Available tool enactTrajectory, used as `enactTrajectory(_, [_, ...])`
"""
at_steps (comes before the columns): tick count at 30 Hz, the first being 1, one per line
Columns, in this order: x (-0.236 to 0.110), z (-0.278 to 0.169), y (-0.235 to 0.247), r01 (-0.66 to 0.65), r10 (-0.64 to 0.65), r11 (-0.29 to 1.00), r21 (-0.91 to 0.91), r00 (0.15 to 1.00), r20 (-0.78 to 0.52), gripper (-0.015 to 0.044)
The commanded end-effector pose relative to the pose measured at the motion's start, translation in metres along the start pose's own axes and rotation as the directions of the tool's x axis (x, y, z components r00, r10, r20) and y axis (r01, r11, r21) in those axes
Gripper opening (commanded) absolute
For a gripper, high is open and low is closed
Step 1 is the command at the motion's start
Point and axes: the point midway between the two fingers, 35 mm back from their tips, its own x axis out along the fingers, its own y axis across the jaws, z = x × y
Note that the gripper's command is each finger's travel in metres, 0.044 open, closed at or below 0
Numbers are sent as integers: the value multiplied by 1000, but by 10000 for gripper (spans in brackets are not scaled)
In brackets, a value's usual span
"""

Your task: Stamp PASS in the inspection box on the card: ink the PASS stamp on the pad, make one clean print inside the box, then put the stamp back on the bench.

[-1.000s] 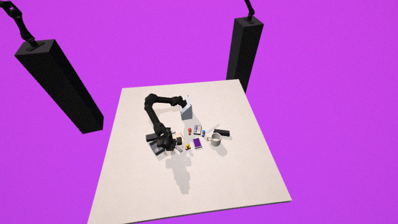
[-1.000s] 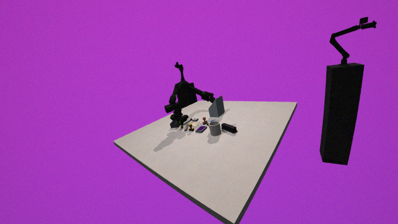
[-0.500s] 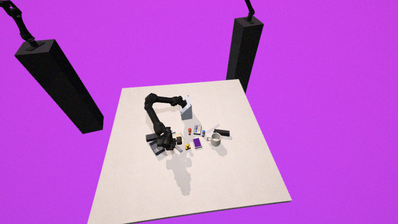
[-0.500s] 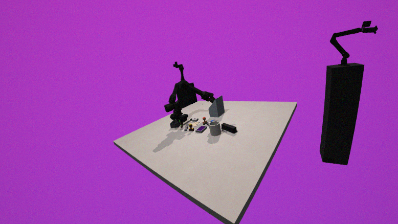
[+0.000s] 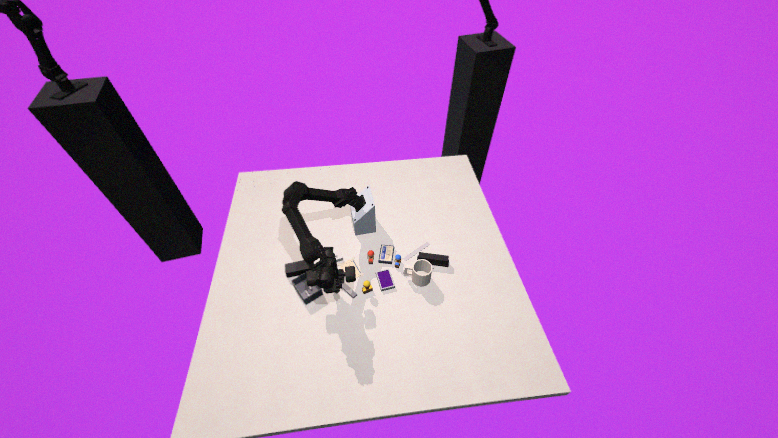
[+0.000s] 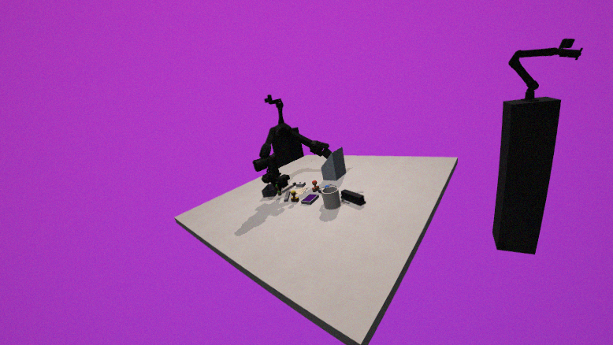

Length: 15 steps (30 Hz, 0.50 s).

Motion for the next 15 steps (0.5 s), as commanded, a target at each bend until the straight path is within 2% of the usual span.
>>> enactTrajectory(1, [-3,1,-1,4,-4,1000,7,1000,2,0])
enactTrajectory(15, [-9,1,-1,7,-7,1000,7,1000,3,0])
